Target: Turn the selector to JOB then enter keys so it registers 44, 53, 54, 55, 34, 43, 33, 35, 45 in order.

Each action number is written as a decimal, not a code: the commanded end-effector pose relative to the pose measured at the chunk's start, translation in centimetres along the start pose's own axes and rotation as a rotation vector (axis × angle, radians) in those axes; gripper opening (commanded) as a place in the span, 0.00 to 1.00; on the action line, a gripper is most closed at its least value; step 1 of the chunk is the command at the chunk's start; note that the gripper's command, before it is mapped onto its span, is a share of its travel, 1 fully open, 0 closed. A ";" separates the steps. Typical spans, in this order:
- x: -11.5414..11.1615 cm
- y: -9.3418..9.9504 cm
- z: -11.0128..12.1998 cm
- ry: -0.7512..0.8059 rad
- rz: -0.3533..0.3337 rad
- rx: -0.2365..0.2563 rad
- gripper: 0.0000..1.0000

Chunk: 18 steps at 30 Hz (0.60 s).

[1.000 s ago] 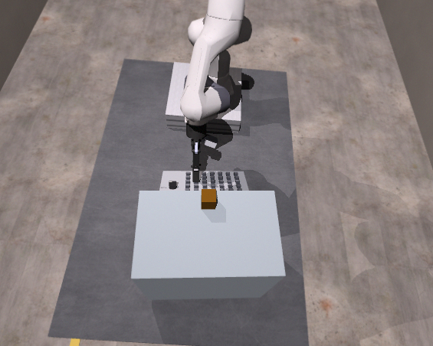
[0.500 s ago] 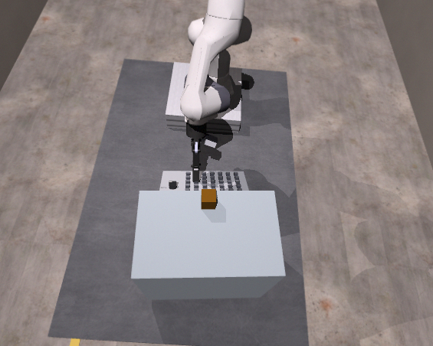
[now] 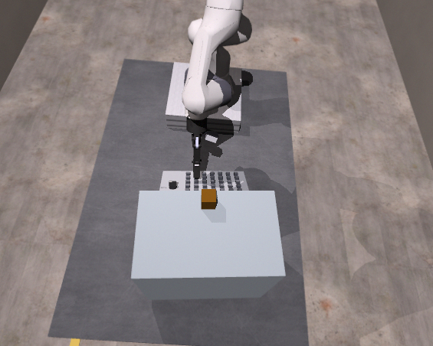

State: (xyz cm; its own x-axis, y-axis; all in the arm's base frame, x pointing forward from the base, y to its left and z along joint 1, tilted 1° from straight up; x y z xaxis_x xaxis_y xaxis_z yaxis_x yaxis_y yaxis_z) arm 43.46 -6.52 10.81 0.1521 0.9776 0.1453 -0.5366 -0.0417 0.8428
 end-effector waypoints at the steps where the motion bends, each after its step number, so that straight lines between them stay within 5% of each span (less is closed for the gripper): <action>1: -0.2 0.5 -0.1 -0.015 -0.005 0.007 0.10; 18: -0.2 1.1 -0.1 -0.015 -0.005 0.007 0.10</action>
State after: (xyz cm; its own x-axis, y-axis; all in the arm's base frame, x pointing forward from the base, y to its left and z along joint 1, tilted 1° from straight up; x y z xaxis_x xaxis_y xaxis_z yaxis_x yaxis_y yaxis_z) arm 42.82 -6.71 11.66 0.1562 0.9773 0.1430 -0.5337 -0.0382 0.8448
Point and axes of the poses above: the point where the finger pads meet when closed, its own y axis back along the fingers, its own z axis across the jaws, x = y × z, the point moved 7 cm from there along y, back along the fingers, and after that the axes turned 15 degrees about -y, right-handed, at the moved point
